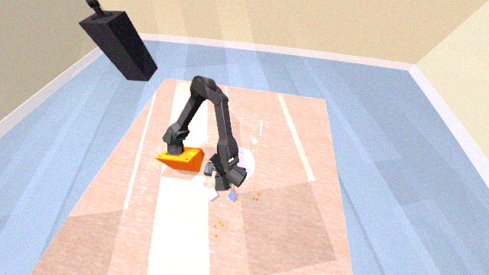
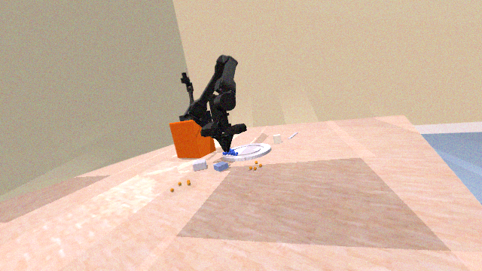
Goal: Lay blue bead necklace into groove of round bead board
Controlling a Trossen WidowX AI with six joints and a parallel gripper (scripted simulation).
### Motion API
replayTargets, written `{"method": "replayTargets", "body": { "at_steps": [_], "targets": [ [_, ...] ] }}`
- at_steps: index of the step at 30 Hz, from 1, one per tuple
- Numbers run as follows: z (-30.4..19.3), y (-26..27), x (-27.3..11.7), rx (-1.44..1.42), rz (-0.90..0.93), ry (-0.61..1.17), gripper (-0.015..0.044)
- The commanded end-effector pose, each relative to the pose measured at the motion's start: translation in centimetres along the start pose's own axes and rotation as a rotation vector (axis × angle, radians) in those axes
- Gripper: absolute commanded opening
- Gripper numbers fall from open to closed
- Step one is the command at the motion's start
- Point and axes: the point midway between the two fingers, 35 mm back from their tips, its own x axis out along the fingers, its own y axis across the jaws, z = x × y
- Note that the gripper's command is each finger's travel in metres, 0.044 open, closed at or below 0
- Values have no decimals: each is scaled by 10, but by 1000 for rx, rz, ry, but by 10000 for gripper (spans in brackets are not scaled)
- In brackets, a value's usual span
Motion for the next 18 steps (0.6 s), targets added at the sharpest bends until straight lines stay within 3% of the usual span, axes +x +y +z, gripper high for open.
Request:
{"method": "replayTargets", "body": {
  "at_steps": [1, 18],
  "targets": [
    [-1, 2, -2, -7, 2, -5, 0],
    [-42, 21, -1, -7, 2, -2, 0]
  ]
}}
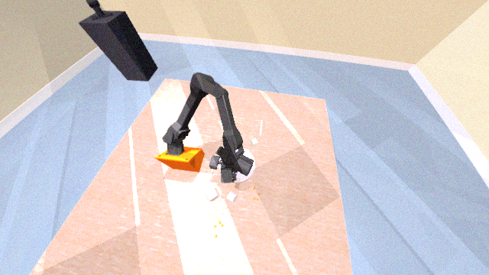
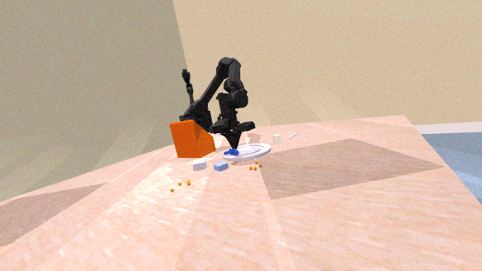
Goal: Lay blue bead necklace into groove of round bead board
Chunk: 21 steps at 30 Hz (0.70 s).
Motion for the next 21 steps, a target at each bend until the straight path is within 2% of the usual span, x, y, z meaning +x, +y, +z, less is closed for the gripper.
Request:
{"method": "replayTargets", "body": {
  "at_steps": [1, 21],
  "targets": [
    [-7, 5, -1, -4, 6, 4, 0],
    [-8, 5, 12, -4, 6, 5, 0]
  ]
}}
